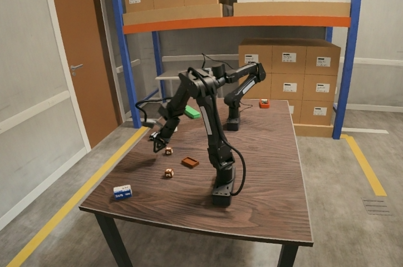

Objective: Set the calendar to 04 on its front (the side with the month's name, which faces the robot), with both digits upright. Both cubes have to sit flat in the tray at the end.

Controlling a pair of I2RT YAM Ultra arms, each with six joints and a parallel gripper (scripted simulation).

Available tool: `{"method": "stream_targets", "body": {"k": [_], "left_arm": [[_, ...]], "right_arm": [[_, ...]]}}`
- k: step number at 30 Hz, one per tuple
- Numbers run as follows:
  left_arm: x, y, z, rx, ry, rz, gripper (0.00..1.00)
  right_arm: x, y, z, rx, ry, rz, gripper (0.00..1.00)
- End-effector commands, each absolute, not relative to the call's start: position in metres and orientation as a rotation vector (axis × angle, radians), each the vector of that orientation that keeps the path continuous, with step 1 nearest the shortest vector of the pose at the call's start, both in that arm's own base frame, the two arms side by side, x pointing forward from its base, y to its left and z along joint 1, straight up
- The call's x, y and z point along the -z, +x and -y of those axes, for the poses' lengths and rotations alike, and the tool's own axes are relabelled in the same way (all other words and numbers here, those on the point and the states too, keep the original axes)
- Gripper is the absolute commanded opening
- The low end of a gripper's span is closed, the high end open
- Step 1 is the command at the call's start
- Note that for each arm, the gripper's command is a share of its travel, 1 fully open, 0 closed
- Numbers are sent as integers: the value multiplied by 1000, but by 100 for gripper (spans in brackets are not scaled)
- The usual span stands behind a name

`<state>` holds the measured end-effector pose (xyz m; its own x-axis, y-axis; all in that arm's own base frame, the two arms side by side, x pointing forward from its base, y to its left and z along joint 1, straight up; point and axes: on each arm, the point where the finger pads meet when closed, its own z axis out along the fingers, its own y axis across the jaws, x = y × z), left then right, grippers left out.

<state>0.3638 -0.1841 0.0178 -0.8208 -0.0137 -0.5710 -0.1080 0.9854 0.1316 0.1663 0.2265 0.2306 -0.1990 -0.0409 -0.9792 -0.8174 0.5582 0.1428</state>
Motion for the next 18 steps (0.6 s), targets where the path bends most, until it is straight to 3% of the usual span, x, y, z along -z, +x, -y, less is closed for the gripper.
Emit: {"method": "stream_targets", "body": {"k": [1, 13, 18], "left_arm": [[-50, 378, 209, -88, -206, -2282, 55], [-56, 332, 248, 84, -274, -2073, 55], [-13, 297, 243, -22, -136, -2153, 55]], "right_arm": [[-241, 165, -225, -839, -731, -1598, 100], [-241, 165, -225, -839, -731, -1598, 100], [-241, 165, -225, -839, -731, -1598, 100]]}}
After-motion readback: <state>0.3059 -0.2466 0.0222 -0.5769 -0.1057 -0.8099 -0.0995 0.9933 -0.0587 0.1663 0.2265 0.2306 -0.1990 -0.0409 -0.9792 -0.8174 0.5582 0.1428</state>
